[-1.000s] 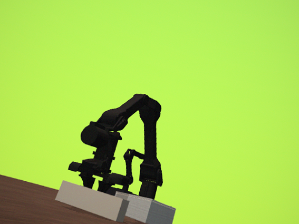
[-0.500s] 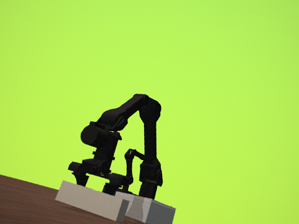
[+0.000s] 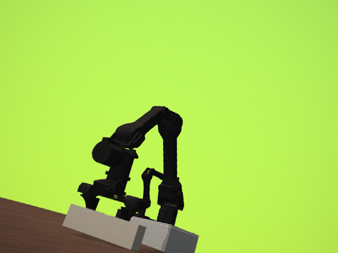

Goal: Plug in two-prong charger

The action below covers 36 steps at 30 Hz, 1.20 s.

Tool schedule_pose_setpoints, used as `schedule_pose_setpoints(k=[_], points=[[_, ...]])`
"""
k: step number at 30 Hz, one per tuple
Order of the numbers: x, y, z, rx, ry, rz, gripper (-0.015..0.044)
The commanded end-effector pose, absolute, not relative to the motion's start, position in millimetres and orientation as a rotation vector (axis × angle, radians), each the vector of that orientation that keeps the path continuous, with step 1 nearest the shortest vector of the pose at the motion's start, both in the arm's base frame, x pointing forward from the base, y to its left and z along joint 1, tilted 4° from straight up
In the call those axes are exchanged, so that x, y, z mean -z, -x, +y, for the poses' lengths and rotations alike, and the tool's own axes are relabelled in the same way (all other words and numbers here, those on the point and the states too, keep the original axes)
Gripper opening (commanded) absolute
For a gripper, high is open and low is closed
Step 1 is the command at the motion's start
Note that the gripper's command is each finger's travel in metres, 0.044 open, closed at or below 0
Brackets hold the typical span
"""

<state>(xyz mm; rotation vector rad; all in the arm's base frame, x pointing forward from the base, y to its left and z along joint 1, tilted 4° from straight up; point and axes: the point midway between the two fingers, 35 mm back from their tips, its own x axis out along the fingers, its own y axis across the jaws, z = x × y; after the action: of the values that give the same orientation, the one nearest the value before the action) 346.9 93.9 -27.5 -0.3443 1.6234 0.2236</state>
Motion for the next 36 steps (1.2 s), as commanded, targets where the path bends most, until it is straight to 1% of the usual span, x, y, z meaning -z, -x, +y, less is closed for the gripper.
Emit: schedule_pose_setpoints(k=[1,36], points=[[27.9,-345.1,93.4,-0.224,0.343,1.622,0.0440],[28.2,-337.1,90.4,-0.226,0.337,1.602,0.0440]])
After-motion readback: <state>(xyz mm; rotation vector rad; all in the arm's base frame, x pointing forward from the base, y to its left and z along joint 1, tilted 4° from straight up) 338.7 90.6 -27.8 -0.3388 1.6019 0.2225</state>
